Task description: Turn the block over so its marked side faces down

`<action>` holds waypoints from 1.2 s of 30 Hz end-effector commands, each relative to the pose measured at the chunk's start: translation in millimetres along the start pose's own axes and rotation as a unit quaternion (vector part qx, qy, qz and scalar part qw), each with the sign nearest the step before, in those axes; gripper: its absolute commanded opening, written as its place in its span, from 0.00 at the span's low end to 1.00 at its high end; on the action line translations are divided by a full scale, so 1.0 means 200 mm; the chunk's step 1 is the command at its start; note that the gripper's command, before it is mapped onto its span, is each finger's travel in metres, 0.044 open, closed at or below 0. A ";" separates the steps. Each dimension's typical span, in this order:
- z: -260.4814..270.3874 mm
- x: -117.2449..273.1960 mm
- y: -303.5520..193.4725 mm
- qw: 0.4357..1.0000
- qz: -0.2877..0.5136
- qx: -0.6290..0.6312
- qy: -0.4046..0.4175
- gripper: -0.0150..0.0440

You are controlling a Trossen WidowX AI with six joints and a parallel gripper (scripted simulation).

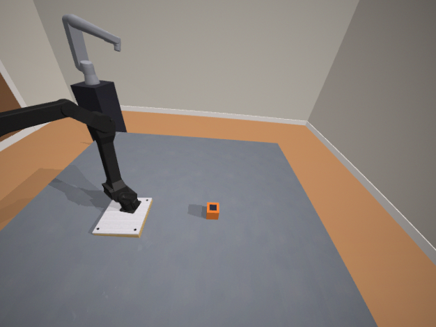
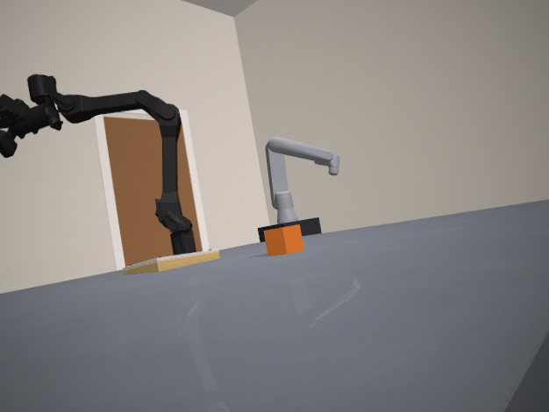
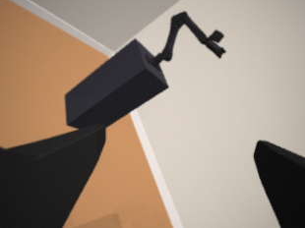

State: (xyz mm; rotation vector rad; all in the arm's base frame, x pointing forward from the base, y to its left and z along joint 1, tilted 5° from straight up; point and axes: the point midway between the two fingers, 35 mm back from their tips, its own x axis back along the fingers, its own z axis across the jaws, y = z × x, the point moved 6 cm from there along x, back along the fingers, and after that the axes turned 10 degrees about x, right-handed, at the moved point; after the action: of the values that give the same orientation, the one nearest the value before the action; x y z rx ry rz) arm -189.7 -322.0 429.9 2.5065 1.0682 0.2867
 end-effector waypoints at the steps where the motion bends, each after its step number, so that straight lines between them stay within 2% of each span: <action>1: 0.00 0.00 0.00 1.000 -0.001 0.000 0.001 0.98; 6: 0.14 0.03 0.16 0.998 -0.040 -0.004 0.049 1.00; 15: 0.59 0.25 0.60 0.966 -0.143 -0.003 0.216 1.00; 20: 0.84 0.47 0.81 0.931 -0.186 0.010 0.313 1.00; 30: 1.15 0.94 1.02 0.869 -0.244 0.047 0.428 1.00; 36: 1.35 1.35 1.09 0.808 -0.270 0.088 0.516 1.00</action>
State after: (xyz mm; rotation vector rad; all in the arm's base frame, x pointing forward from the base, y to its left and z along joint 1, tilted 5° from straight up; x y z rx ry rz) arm 184.5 -360.6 305.5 2.0076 2.1080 1.3927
